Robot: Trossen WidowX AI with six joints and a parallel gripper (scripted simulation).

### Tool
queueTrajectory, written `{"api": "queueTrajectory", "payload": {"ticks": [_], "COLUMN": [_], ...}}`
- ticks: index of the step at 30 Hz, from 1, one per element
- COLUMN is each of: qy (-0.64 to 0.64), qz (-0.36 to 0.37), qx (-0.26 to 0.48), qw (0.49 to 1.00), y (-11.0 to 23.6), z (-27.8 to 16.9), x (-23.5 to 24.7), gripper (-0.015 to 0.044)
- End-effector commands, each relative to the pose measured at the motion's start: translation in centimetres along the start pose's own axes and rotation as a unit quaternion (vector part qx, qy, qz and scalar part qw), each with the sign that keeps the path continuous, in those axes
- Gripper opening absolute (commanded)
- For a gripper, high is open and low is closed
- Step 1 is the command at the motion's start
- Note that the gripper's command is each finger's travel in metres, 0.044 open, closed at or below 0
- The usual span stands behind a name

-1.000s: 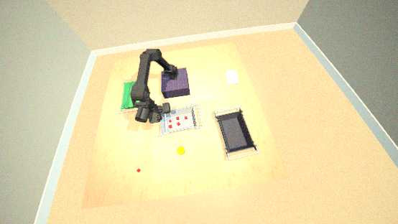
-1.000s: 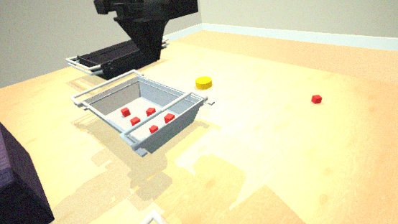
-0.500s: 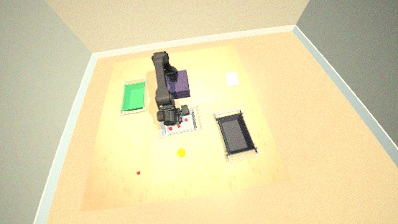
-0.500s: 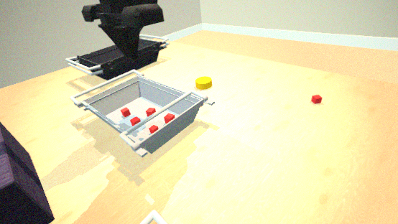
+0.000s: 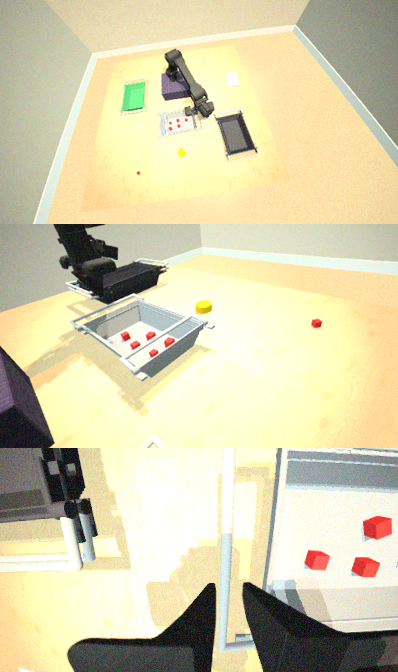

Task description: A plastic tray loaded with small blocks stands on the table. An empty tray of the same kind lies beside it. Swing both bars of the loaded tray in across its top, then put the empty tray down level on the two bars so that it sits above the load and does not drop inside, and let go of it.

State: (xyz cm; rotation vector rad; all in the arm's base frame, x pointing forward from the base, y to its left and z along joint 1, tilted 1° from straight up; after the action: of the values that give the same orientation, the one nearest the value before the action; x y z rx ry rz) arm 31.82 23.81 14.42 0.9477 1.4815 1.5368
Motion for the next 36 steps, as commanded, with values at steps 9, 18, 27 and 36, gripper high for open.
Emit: {"api": "queueTrajectory", "payload": {"ticks": [9, 18, 27, 36], "qy": [-0.008, -0.008, -0.008, -0.008], "qz": [-0.002, -0.002, -0.003, -0.004], "qx": [-0.004, -0.004, -0.004, -0.003], "qw": [1.000, 1.000, 1.000, 1.000], "y": [-4.5, -5.4, -2.8, -2.9], "z": [0.1, 0.0, -0.4, -0.9], "x": [-0.2, -0.5, -2.6, -5.8], "gripper": [0.0082, 0.0082, 0.0082, 0.0082]}}
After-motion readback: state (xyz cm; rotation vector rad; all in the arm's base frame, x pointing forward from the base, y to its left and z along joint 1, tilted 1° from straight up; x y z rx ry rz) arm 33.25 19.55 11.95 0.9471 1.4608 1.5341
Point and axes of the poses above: the point midway between the two fingers, 35 mm back from their tips, its own y axis back along the fingers, its own x axis across the jaws, z = x × y, the point moved 10 cm from there along y, back along the fingers, and after that the axes turned 9 degrees about y, right-handed, at the moved point
